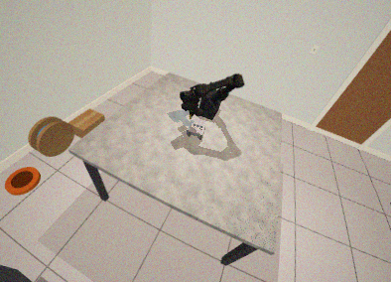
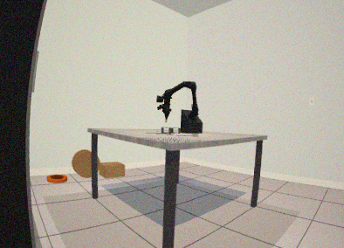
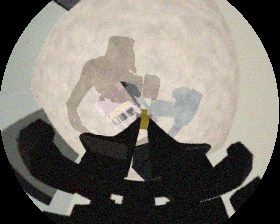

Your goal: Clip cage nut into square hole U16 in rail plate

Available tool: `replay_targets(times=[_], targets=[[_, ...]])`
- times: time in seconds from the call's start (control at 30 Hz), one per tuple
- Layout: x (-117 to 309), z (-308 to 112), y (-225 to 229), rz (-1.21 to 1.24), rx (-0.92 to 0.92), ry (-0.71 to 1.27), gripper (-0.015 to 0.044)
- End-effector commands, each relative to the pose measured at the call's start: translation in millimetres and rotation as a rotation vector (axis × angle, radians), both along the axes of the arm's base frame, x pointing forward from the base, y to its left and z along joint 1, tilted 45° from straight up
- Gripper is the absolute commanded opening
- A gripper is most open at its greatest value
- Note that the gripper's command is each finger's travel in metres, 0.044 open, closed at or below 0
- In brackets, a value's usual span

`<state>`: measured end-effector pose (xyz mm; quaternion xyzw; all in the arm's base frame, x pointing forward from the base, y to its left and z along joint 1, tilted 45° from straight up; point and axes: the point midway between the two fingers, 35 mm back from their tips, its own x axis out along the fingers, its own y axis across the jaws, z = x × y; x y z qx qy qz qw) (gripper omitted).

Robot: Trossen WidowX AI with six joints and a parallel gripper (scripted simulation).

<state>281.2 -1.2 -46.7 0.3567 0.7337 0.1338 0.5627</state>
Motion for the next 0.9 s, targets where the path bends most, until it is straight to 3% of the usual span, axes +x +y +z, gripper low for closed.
replay_targets(times=[0.0,0.5,0.87], targets=[[-4.5,13.0,14.6,0.1,0.021,-0.087,0.0032],[-29.1,60.8,67.7,0.504,0.101,-0.463,0.0032],[-31.2,57.6,74.2,0.523,0.105,-0.479,0.0032]])
